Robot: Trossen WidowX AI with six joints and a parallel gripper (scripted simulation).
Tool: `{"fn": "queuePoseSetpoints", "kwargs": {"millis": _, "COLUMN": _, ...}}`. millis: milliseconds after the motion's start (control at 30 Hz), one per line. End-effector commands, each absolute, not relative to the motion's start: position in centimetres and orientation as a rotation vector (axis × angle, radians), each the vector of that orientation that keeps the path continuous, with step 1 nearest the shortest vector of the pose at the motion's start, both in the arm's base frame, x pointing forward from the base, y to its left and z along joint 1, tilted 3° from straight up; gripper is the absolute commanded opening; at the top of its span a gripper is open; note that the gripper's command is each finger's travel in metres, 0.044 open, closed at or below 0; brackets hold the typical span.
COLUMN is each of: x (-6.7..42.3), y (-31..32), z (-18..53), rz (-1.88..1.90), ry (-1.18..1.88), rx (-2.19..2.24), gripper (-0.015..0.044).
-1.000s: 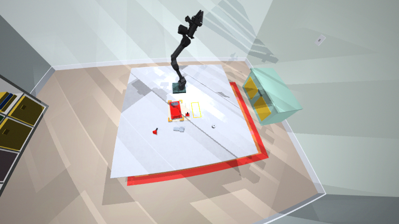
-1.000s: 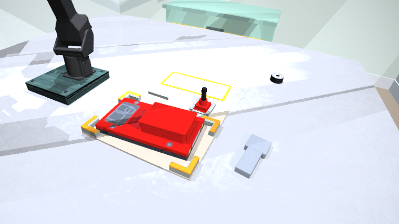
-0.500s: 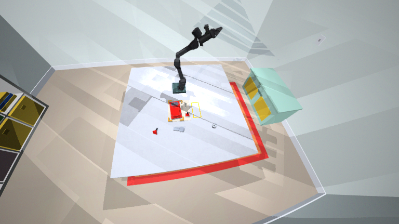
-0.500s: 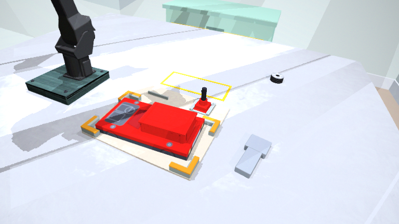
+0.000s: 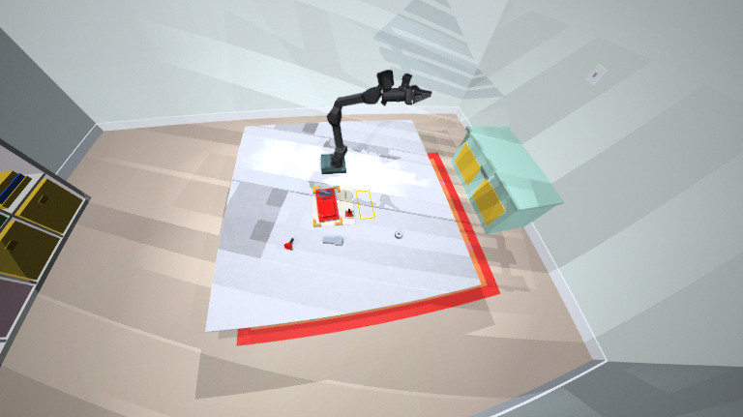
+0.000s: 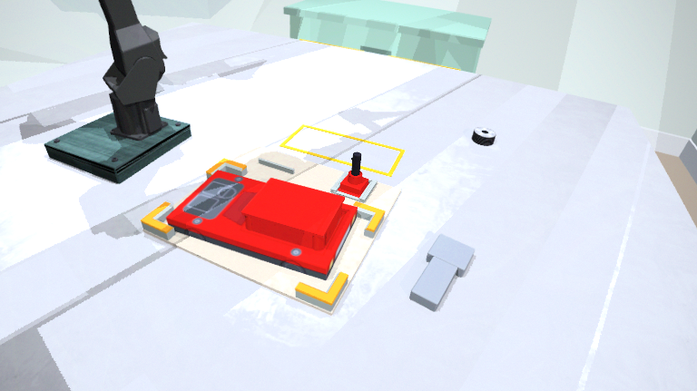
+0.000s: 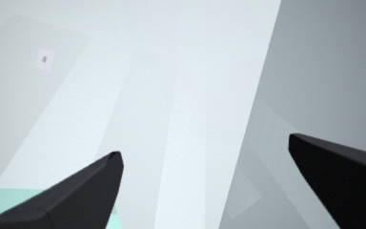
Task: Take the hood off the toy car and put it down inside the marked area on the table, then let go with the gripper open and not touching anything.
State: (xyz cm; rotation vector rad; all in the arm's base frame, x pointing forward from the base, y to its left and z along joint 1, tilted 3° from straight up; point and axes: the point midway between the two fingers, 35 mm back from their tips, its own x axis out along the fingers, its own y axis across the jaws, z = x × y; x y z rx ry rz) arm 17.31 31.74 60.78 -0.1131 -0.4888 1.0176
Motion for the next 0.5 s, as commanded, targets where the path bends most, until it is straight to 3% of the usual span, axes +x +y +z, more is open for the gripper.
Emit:
{"fn": "queuePoseSetpoints", "kwargs": {"millis": 0, "x": 20.8, "y": 31.9, "z": 58.2, "rz": 0.959, "ry": -0.409, "rx": -0.182, "gripper": 0.044}}
{"fn": "queuePoseSetpoints", "kwargs": {"millis": 467, "x": 35.1, "y": 26.6, "z": 44.4, "rz": 0.699, "ry": 0.079, "rx": -0.387, "gripper": 0.044}}
